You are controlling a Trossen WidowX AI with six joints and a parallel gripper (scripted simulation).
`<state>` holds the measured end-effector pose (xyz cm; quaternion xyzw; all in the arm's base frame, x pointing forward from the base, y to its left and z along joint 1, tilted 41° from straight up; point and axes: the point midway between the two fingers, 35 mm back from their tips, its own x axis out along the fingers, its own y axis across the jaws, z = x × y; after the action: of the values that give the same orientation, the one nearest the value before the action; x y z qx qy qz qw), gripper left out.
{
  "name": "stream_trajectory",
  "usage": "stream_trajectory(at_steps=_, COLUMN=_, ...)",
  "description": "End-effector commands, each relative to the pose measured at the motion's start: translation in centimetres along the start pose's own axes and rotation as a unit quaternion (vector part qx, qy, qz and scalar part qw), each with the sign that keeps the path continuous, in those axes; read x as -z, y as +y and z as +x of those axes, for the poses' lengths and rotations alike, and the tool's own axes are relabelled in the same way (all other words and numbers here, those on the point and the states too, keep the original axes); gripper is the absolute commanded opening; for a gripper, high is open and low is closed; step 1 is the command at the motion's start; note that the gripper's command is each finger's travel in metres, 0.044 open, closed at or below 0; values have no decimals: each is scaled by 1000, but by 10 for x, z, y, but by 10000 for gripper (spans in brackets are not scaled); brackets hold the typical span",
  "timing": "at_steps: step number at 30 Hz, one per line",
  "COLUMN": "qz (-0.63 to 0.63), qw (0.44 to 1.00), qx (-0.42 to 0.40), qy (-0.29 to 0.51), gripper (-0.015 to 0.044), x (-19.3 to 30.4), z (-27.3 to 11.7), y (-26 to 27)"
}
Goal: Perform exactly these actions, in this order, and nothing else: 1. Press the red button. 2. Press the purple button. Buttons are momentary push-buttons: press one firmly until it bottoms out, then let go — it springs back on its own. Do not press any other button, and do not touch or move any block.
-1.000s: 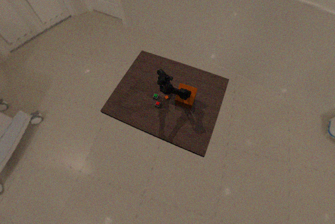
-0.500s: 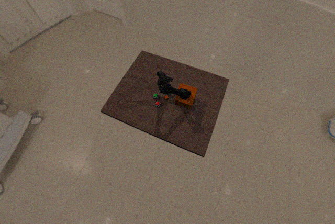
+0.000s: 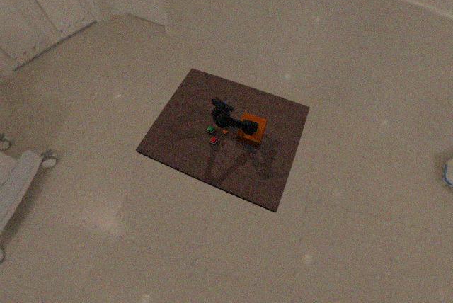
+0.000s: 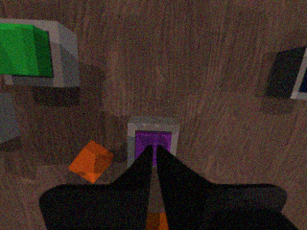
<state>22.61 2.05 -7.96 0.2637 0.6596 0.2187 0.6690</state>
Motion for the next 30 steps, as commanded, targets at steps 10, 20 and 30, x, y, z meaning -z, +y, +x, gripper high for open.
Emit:
stream_trajectory(at_steps=10, qz=3, qw=1000, qx=-3, qy=0, gripper=20, x=1, z=1, y=1)
stream_trajectory(at_steps=20, qz=3, qw=1000, qx=-3, qy=0, gripper=20, x=0, z=-33, y=0)
stream_trajectory(at_steps=30, qz=3, qw=1000, qx=8, qy=-3, gripper=283, x=-39, z=-72, y=133)
